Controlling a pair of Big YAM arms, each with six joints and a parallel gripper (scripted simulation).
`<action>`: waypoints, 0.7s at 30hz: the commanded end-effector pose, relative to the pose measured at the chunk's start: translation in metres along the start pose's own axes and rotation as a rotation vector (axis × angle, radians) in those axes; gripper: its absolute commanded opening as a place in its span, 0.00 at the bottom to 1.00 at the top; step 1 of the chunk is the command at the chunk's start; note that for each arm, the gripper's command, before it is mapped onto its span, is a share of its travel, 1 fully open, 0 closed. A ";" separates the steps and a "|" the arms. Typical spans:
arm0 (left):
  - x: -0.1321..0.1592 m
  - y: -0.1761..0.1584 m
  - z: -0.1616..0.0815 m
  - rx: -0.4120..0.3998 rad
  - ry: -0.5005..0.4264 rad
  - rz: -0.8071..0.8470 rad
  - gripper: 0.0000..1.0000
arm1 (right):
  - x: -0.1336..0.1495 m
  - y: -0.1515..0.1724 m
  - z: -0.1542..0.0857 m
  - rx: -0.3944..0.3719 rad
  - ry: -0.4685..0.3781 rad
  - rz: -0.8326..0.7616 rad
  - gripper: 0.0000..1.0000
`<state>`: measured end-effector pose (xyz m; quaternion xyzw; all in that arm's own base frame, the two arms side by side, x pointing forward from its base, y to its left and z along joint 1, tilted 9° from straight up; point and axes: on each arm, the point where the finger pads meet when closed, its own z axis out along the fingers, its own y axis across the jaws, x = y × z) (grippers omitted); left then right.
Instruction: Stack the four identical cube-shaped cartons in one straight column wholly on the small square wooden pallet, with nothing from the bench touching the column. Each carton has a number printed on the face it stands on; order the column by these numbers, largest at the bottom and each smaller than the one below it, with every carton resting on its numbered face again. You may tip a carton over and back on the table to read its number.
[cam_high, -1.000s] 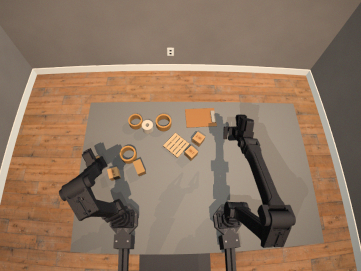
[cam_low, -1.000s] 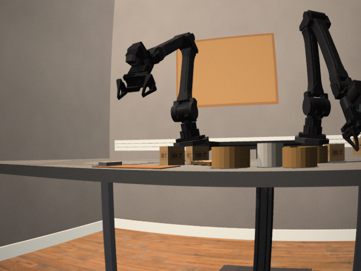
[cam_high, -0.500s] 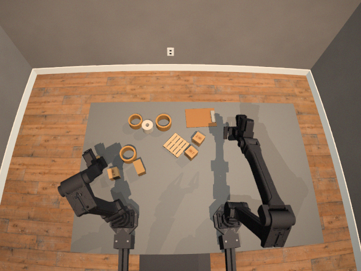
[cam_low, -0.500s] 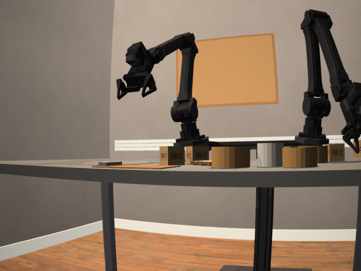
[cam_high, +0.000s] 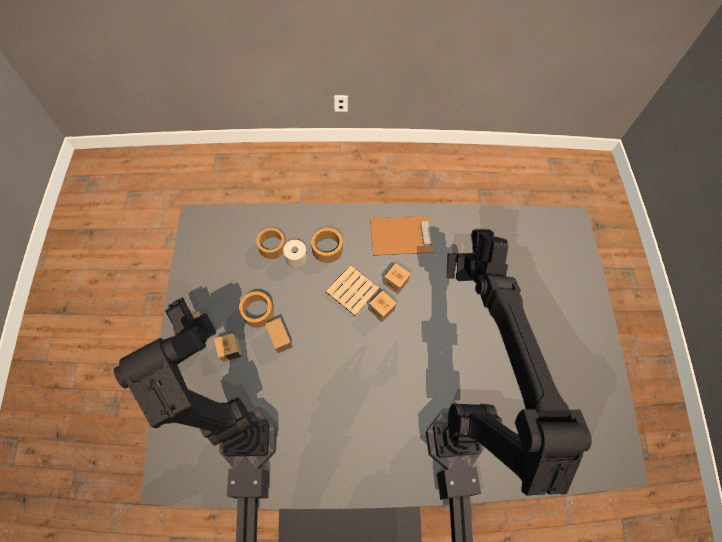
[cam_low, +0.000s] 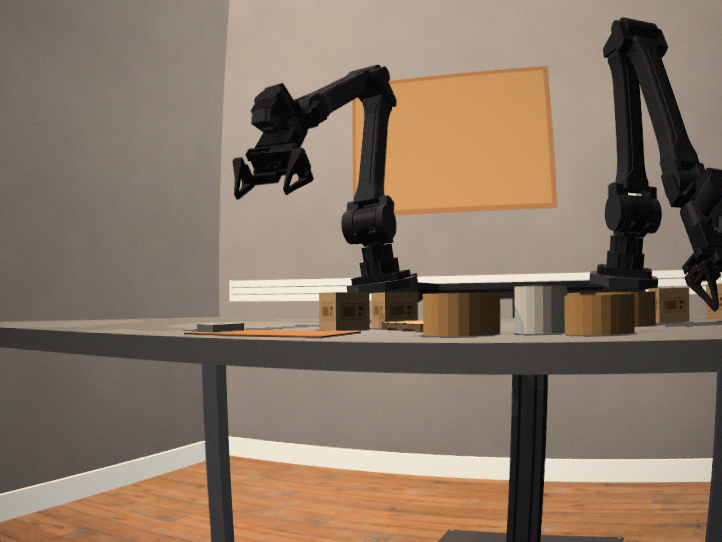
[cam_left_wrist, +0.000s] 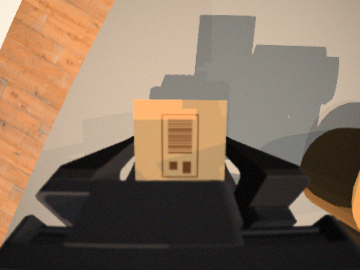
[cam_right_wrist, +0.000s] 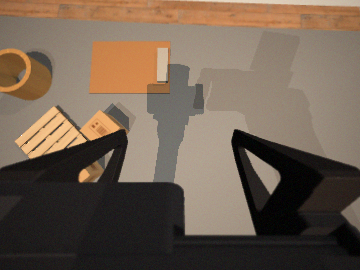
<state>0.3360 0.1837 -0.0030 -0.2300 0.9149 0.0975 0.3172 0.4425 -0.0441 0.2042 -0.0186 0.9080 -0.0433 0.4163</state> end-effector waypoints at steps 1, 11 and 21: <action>0.001 0.005 0.004 -0.007 -0.004 -0.002 0.54 | -0.032 -0.007 -0.009 0.013 -0.058 -0.008 1.00; 0.006 0.005 0.007 -0.007 0.001 -0.002 0.54 | -0.032 -0.007 -0.009 0.013 -0.058 -0.008 1.00; -0.001 0.001 0.004 -0.002 -0.010 -0.002 0.71 | -0.032 -0.007 -0.009 0.013 -0.058 -0.008 1.00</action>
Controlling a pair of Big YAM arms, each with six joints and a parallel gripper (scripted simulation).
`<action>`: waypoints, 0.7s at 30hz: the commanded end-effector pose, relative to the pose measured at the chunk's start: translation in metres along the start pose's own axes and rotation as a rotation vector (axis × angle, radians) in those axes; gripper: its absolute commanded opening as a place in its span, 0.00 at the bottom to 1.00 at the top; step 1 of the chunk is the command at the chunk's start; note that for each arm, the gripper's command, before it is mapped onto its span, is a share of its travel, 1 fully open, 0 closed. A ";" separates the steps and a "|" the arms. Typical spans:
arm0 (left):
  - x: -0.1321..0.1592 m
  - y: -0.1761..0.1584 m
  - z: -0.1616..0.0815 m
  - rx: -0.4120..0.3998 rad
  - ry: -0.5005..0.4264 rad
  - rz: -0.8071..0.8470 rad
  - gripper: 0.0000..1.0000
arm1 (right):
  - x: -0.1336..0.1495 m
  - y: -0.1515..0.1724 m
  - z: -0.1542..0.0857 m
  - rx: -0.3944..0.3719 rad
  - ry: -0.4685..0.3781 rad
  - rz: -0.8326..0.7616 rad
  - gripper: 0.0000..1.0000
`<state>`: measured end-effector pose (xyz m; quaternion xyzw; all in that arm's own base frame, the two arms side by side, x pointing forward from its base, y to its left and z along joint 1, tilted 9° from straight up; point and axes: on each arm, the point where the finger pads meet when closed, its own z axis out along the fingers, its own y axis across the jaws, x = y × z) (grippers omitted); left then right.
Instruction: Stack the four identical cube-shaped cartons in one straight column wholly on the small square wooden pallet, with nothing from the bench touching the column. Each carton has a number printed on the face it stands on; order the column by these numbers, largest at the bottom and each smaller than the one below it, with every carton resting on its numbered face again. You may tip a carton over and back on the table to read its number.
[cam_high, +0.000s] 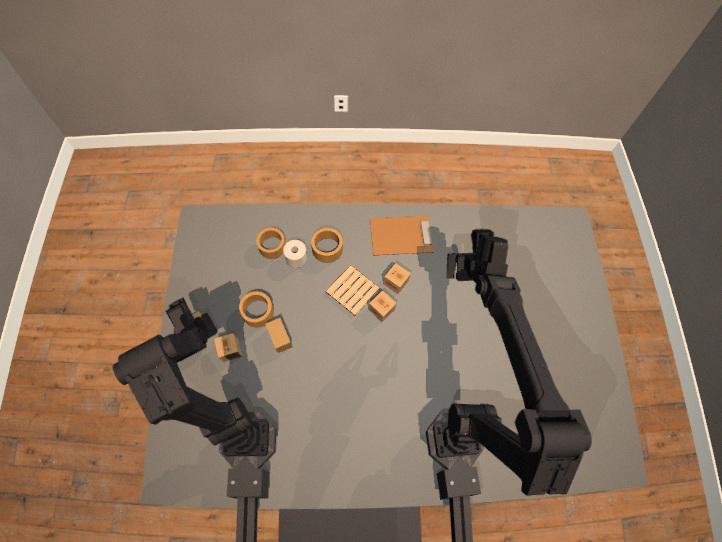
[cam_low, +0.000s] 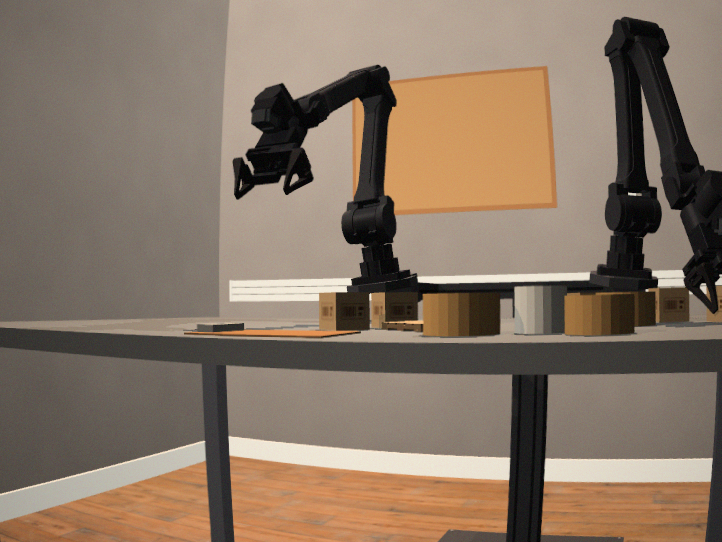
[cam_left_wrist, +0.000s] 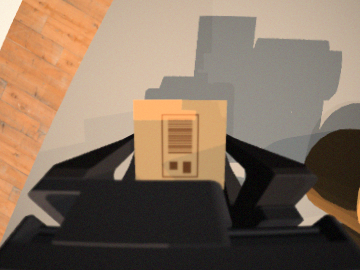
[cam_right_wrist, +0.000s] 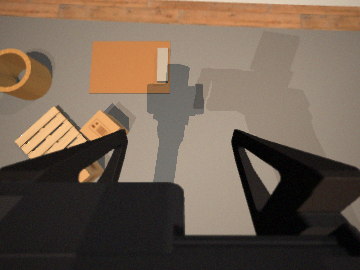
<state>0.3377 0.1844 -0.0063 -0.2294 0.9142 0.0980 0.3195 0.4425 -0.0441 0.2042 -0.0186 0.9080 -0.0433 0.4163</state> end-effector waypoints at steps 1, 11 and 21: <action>0.009 0.006 -0.001 -0.008 0.012 -0.006 0.82 | -0.032 -0.007 -0.009 0.013 -0.058 -0.008 1.00; 0.024 0.001 -0.012 0.004 0.036 -0.006 0.83 | -0.032 -0.007 -0.009 0.013 -0.058 -0.008 1.00; 0.024 0.001 -0.026 0.000 0.035 -0.012 0.95 | -0.032 -0.007 -0.009 0.013 -0.058 -0.008 1.00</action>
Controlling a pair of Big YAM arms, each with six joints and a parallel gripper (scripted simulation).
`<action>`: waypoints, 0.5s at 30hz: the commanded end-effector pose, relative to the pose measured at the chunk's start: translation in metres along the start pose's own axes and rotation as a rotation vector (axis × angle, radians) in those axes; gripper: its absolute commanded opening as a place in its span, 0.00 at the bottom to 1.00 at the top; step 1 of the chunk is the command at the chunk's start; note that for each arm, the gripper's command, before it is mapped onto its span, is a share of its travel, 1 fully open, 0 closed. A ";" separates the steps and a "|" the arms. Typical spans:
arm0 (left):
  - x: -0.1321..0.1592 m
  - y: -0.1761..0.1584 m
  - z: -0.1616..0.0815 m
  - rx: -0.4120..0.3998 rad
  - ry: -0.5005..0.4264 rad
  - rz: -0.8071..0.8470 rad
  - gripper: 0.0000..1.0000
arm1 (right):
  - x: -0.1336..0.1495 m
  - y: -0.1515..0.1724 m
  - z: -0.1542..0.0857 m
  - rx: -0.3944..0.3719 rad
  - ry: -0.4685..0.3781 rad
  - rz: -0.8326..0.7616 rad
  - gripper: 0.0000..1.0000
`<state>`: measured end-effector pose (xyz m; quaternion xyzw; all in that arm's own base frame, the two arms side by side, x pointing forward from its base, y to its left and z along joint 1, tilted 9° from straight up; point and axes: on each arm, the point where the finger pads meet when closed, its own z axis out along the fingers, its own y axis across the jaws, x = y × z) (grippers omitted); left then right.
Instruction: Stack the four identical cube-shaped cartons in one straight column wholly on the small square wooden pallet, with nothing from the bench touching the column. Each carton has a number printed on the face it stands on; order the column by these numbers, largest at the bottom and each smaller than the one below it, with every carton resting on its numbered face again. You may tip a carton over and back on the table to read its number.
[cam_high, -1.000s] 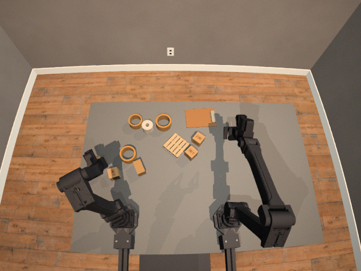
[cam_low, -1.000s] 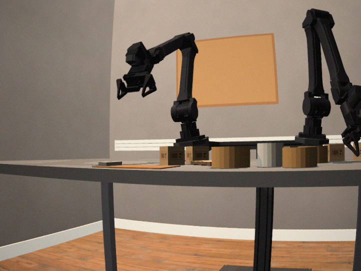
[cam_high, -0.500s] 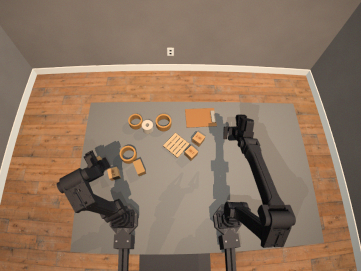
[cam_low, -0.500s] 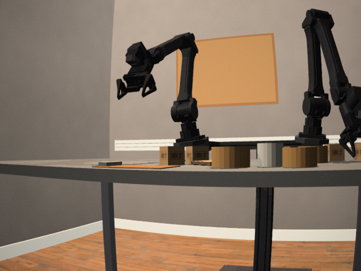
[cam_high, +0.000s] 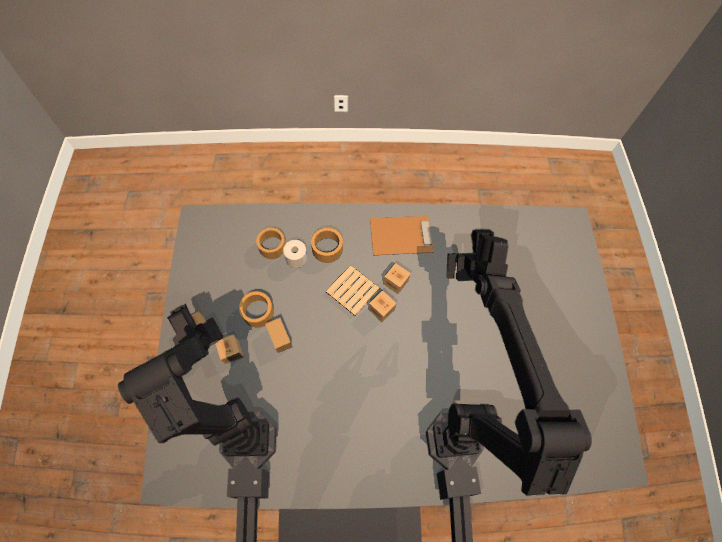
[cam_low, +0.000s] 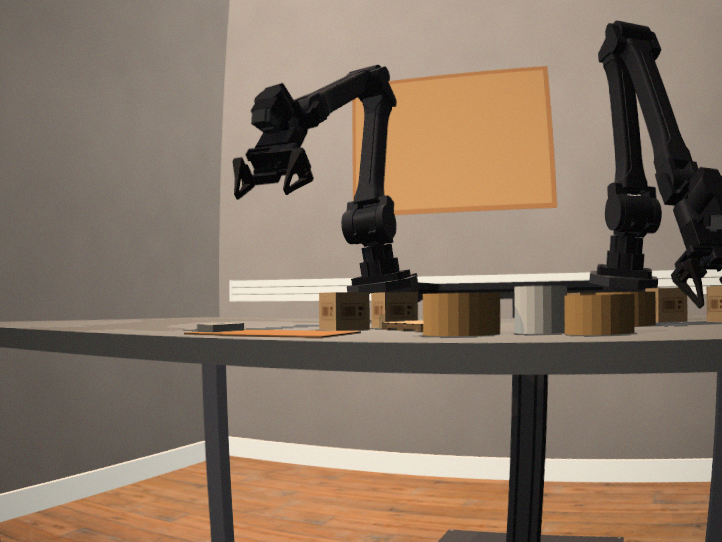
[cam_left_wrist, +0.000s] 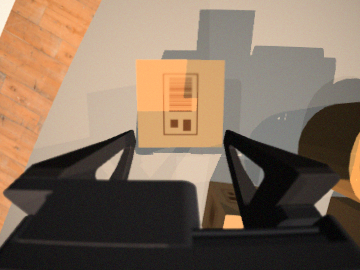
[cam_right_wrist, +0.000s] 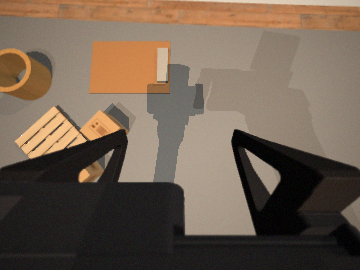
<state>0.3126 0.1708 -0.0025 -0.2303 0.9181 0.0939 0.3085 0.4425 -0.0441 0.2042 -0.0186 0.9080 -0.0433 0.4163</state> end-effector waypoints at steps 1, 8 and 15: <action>0.004 0.000 -0.008 -0.002 0.010 -0.012 1.00 | -0.032 -0.007 -0.009 0.013 -0.058 -0.008 1.00; 0.007 -0.003 -0.045 0.002 0.012 -0.004 1.00 | -0.032 -0.007 -0.009 0.013 -0.058 -0.008 1.00; -0.021 -0.004 -0.066 0.001 -0.033 -0.005 1.00 | -0.032 -0.007 -0.009 0.013 -0.058 -0.008 1.00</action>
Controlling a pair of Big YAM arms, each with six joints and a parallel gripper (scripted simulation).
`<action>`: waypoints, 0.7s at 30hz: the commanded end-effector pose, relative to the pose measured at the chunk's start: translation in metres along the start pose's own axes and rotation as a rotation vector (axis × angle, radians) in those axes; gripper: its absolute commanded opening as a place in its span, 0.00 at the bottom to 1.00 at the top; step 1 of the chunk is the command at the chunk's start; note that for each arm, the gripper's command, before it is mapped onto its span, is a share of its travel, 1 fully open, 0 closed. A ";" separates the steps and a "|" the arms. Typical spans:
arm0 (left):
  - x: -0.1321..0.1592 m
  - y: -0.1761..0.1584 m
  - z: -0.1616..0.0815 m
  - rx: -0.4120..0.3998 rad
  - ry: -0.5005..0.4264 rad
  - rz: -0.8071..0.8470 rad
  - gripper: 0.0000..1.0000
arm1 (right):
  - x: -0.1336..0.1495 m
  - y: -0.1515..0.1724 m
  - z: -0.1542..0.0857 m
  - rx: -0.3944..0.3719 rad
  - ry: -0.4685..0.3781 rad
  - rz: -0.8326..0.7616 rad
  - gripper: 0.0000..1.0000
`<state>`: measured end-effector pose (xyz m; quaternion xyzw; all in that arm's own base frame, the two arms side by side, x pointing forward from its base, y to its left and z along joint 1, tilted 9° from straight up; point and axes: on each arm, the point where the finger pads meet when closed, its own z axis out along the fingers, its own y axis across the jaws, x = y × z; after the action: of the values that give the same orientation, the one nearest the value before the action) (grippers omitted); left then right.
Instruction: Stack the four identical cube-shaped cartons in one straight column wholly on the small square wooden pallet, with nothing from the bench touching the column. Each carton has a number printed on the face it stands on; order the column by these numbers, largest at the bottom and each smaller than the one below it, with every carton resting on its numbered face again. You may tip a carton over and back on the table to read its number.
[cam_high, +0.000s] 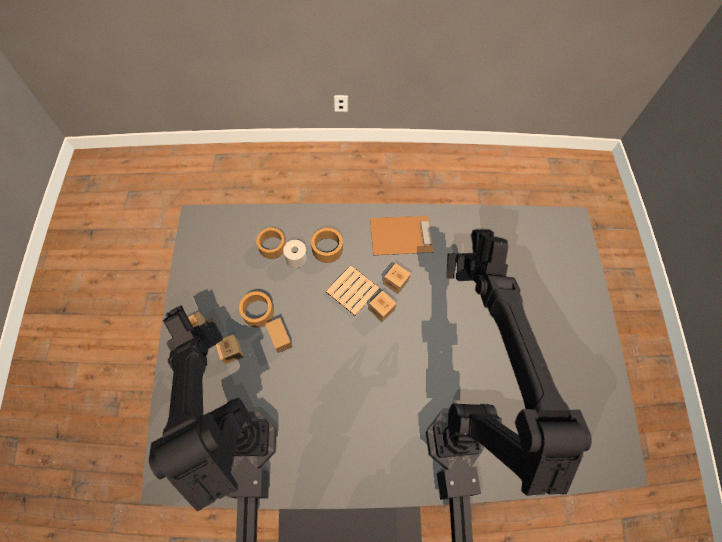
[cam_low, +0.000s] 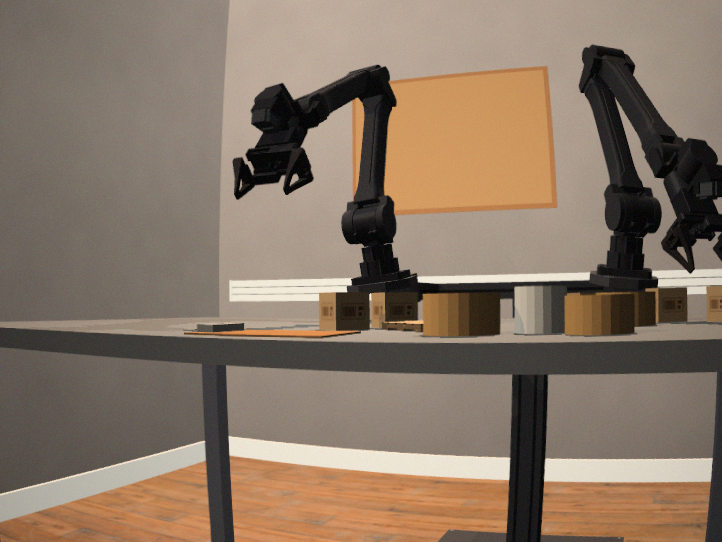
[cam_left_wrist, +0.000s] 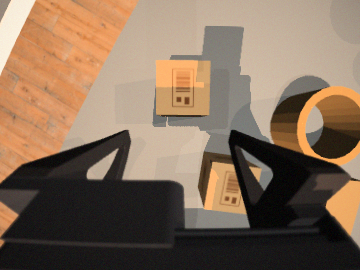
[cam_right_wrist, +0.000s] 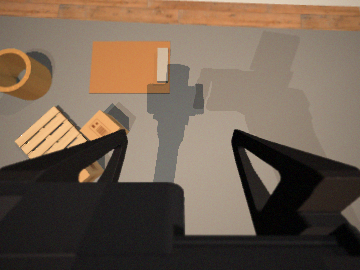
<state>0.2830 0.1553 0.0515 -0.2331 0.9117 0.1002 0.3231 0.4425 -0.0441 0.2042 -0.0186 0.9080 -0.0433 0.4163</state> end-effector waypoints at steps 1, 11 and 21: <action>-0.014 -0.007 0.001 0.010 0.011 0.003 1.00 | -0.032 -0.007 -0.009 0.013 -0.058 -0.008 1.00; -0.050 -0.042 0.002 0.122 -0.087 0.075 0.83 | -0.032 -0.007 -0.009 0.013 -0.058 -0.008 1.00; -0.088 -0.209 -0.030 0.675 -0.228 0.312 0.83 | -0.032 -0.007 -0.009 0.013 -0.058 -0.008 1.00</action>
<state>0.3787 0.0308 0.1020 -0.0253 0.8956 -0.1084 0.4307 0.4425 -0.0441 0.2042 -0.0186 0.9080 -0.0433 0.4163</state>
